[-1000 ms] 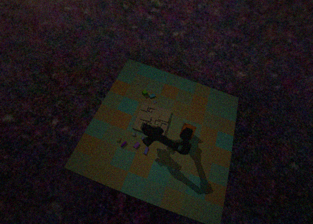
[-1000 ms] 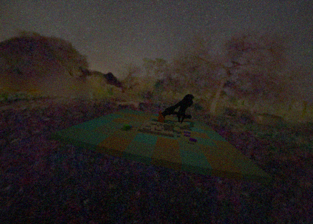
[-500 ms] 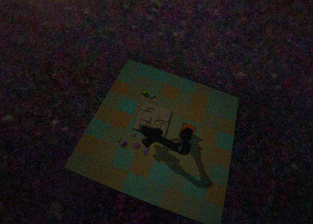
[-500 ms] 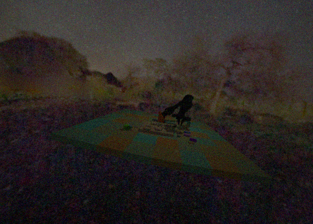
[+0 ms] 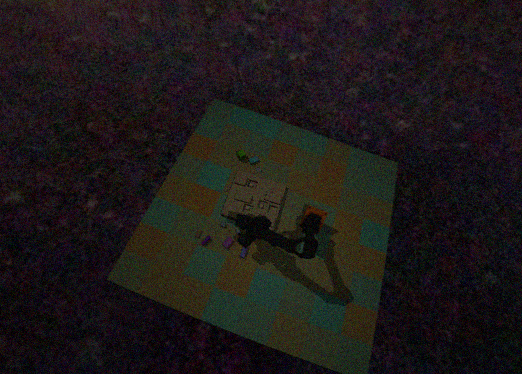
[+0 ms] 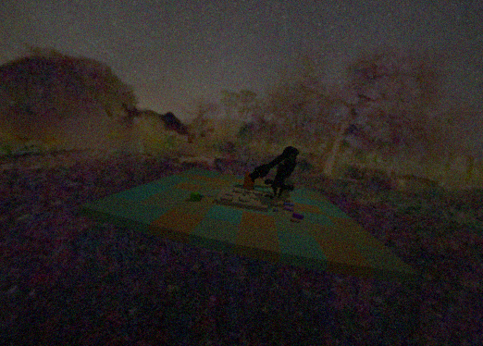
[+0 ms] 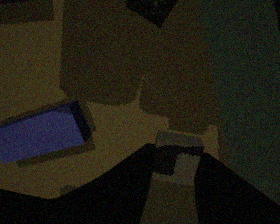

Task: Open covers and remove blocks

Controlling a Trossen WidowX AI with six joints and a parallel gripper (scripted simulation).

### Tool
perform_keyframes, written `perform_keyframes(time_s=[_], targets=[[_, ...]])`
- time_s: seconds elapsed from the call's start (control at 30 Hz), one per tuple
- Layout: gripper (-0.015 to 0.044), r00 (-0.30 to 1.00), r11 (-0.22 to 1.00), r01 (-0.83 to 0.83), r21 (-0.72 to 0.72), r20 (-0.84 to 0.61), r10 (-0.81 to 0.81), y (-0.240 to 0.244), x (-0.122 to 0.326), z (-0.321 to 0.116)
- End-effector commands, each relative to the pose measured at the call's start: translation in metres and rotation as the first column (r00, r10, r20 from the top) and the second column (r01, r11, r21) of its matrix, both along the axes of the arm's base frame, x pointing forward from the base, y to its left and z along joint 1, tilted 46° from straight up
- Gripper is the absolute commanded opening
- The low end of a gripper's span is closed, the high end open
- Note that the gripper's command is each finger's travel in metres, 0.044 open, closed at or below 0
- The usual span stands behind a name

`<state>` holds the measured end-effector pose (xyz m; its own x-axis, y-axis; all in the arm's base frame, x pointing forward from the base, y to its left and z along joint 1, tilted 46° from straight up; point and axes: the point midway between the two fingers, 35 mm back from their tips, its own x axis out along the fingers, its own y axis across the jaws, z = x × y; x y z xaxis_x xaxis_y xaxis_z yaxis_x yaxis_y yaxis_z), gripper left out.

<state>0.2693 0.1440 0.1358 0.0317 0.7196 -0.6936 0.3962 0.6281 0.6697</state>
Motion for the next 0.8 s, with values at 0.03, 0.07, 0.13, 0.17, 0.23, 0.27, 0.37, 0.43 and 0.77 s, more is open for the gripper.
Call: perform_keyframes(time_s=[0.03, 0.07, 0.13, 0.17, 0.23, 0.27, 0.37, 0.43, 0.77], targets=[[0.008, 1.0, 1.0, 0.004, -0.003, -0.004, -0.004, 0.005, -0.001, -0.006], [0.008, 1.0, 1.0, 0.004, -0.002, -0.004, -0.004, 0.006, -0.001, -0.007], [0.008, 1.0, 1.0, 0.004, -0.001, -0.004, -0.004, 0.009, -0.001, -0.009], [0.008, 1.0, 1.0, 0.004, -0.001, -0.004, -0.004, 0.01, -0.002, -0.01], [0.008, 1.0, 1.0, 0.004, 0.0, -0.004, -0.004, 0.012, -0.002, -0.012], [0.008, 1.0, 1.0, 0.004, 0.001, -0.005, -0.004, 0.014, -0.002, -0.013], [0.008, 1.0, 1.0, 0.004, 0.003, -0.005, -0.004, 0.017, -0.003, -0.016], [0.008, 1.0, 1.0, 0.004, 0.004, -0.005, -0.004, 0.02, -0.004, -0.018], [0.0264, 1.0, 1.0, -0.001, 0.009, -0.001, 0.001, 0.02, -0.004, -0.017]])
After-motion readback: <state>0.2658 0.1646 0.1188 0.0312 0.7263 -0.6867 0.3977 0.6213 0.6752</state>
